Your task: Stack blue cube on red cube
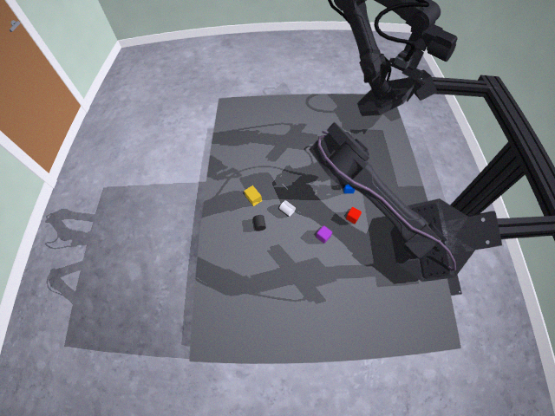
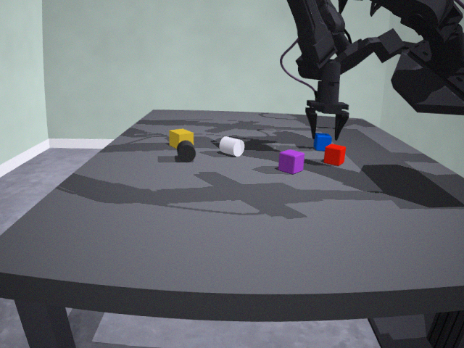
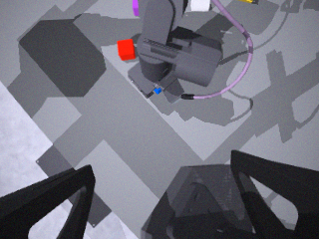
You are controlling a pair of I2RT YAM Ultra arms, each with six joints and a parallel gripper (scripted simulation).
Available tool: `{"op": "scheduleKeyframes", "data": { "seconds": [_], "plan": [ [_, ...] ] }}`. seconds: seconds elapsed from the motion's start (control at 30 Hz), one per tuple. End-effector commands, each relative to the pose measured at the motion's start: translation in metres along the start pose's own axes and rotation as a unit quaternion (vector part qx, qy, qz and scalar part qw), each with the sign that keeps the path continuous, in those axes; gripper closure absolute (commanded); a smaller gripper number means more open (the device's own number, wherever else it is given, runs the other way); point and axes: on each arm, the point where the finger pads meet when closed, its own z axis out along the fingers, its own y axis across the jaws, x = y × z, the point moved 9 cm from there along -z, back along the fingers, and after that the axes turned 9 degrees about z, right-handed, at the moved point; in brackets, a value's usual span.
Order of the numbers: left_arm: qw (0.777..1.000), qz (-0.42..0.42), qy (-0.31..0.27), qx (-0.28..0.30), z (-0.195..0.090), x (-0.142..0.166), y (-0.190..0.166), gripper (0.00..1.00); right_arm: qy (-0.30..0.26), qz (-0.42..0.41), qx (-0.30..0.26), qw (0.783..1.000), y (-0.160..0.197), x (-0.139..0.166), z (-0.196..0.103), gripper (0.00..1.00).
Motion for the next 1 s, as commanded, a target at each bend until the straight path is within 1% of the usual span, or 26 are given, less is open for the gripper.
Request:
{"op": "scheduleKeyframes", "data": {
  "seconds": [0.0, 0.3, 0.7, 0.73, 0.8, 0.83, 0.97],
  "plan": [
    [1.0, -0.008, -0.014, -0.016, 0.001, -0.011, 0.01, 0.36, -0.006, -0.001, -0.004, 1.0, 0.002, -0.001, -0.005, 0.0],
    [1.0, -0.008, -0.014, -0.016, 0.015, -0.011, 0.01, 0.36, -0.006, -0.001, -0.004, 1.0, 0.002, -0.001, -0.005, 0.0],
    [1.0, -0.005, -0.014, -0.015, 0.015, -0.012, 0.009, 0.36, -0.006, -0.001, -0.004, 1.0, 0.002, -0.001, -0.005, 0.0],
    [1.0, -0.005, -0.014, -0.015, 0.015, -0.012, 0.009, 0.44, -0.006, -0.001, -0.004, 1.0, 0.002, -0.001, -0.005, 0.0],
    [1.0, -0.005, -0.014, -0.015, 0.015, -0.012, 0.009, 0.44, -0.006, -0.001, -0.004, 1.0, 0.002, -0.001, -0.005, 0.0],
    [1.0, -0.004, -0.013, -0.014, 0.016, -0.01, 0.006, 0.48, -0.006, -0.001, -0.004, 1.0, 0.002, -0.001, -0.005, 0.0],
    [1.0, -0.006, -0.014, -0.015, 0.014, -0.009, 0.008, 0.48, -0.006, -0.001, -0.004, 1.0, 0.002, -0.001, -0.005, 0.0]
  ]
}}
